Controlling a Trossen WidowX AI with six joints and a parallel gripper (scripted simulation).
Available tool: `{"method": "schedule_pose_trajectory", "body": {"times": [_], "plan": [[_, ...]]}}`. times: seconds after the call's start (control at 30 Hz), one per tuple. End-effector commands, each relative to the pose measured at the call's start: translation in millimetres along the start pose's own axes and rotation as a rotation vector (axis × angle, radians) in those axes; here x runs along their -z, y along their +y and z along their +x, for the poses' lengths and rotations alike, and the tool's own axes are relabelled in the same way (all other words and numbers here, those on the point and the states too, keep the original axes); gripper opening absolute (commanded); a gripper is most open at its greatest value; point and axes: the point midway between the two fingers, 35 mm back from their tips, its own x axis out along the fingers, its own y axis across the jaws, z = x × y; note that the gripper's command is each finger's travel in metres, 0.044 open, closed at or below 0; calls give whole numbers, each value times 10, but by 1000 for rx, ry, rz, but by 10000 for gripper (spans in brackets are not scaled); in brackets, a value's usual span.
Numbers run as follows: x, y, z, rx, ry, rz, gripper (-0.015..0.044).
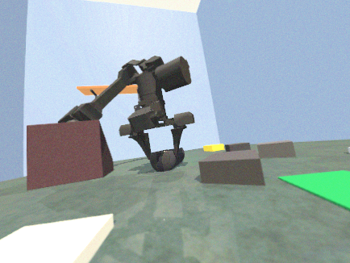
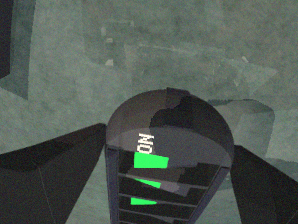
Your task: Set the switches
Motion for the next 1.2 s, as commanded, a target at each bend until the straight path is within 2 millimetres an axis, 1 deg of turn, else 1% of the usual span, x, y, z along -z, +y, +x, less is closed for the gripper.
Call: {"method": "schedule_pose_trajectory", "body": {"times": [0.0,0.07,0.1,1.17], "plan": [[9,0,-6,0,3,3,325],[17,0,-20,0,3,3,325],[21,0,-27,0,3,3,335],[175,3,-231,0,-49,3,335]]}}
